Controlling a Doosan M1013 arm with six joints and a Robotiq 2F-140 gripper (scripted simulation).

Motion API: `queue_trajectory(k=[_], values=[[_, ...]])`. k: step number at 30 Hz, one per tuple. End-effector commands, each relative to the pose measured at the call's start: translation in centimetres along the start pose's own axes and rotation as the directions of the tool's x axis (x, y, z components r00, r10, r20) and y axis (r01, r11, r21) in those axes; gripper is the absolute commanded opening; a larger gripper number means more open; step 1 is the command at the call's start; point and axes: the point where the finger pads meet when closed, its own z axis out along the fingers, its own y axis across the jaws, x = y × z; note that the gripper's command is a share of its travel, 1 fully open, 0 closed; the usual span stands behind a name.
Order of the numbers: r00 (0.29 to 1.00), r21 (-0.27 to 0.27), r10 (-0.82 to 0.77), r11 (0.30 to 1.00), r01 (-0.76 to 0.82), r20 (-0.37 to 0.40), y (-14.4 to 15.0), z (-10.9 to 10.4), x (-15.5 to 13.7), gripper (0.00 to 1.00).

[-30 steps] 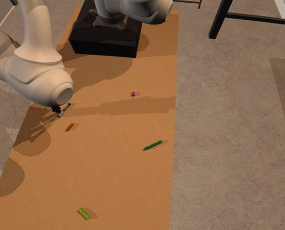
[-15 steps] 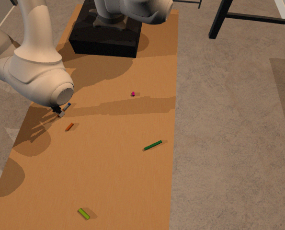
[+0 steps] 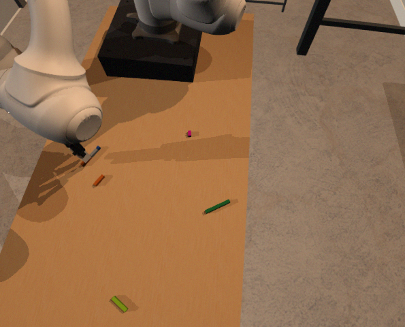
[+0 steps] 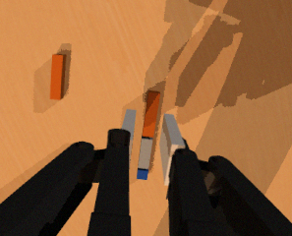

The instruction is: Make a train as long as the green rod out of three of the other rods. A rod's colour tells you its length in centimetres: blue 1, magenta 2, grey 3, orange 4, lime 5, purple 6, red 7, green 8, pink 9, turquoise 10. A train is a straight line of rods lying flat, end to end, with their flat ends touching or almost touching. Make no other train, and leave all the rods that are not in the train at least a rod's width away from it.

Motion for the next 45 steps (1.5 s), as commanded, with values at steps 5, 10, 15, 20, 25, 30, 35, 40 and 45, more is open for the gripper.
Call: queue_trajectory(k=[5,10,15,20,25,30,35,40,45], values=[[1.0,-0.001,-0.002,1.0,0.002,-0.001,0.0,-4.4,0.2,0.23],[1.0,-0.001,-0.002,1.0,0.002,-0.001,0.0,-5.6,0.2,0.23],[1.0,-0.001,-0.002,1.0,0.002,-0.001,0.0,-6.4,0.2,0.23],[1.0,-0.001,-0.002,1.0,0.002,-0.001,0.0,-6.4,0.2,1.0],[1.0,-0.001,-0.002,1.0,0.002,-0.001,0.0,-6.4,0.2,1.0],[1.0,-0.001,-0.002,1.0,0.002,-0.001,0.0,-6.4,0.2,1.0],[1.0,-0.001,-0.002,1.0,0.002,-0.001,0.0,-6.4,0.2,1.0],[1.0,-0.001,-0.002,1.0,0.002,-0.001,0.0,-6.4,0.2,1.0],[1.0,-0.001,-0.002,1.0,0.002,-0.001,0.0,-6.4,0.2,1.0]])
